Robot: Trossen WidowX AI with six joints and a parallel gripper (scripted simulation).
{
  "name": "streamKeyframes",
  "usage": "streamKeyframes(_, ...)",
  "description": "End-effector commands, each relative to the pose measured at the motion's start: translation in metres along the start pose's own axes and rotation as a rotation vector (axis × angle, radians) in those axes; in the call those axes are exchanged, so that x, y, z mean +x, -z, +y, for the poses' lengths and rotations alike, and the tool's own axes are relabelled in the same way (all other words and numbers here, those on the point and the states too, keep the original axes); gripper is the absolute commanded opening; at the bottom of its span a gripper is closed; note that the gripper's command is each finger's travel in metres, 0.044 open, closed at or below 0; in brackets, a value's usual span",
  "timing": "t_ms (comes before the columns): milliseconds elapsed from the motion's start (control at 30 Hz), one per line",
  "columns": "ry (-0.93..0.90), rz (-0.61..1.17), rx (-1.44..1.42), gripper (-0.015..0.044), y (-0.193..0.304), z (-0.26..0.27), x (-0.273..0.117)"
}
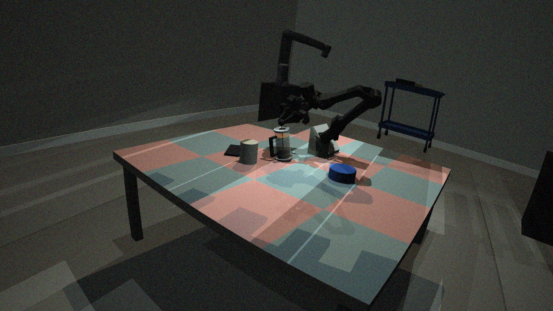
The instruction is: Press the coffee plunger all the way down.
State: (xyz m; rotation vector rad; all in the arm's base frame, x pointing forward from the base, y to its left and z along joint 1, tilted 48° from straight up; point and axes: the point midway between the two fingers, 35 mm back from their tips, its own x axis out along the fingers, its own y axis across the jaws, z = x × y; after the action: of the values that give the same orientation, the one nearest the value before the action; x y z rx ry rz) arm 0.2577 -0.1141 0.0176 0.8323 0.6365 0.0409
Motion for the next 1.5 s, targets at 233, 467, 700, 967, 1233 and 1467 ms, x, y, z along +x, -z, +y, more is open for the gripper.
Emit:
streamKeyframes(233, 0.0, 0.0, 0.0, 0.0129, 0.0, 0.0, 0.0)
streamKeyframes(467, 0.0, 0.0, 0.0, 0.0286, 0.0, 0.0, 0.0)
streamKeyframes(700, 0.0, 0.0, 0.0, 0.044, 0.0, 0.0, 0.0)
streamKeyframes(967, 0.004, 0.015, 0.001, 0.044, -0.02, -0.003, -0.02)
streamKeyframes(1233, -0.012, 0.019, 0.011, 0.044, -0.051, 0.008, -0.068)
streamKeyframes(1467, -0.012, 0.019, 0.011, 0.044, -0.05, 0.008, -0.067)
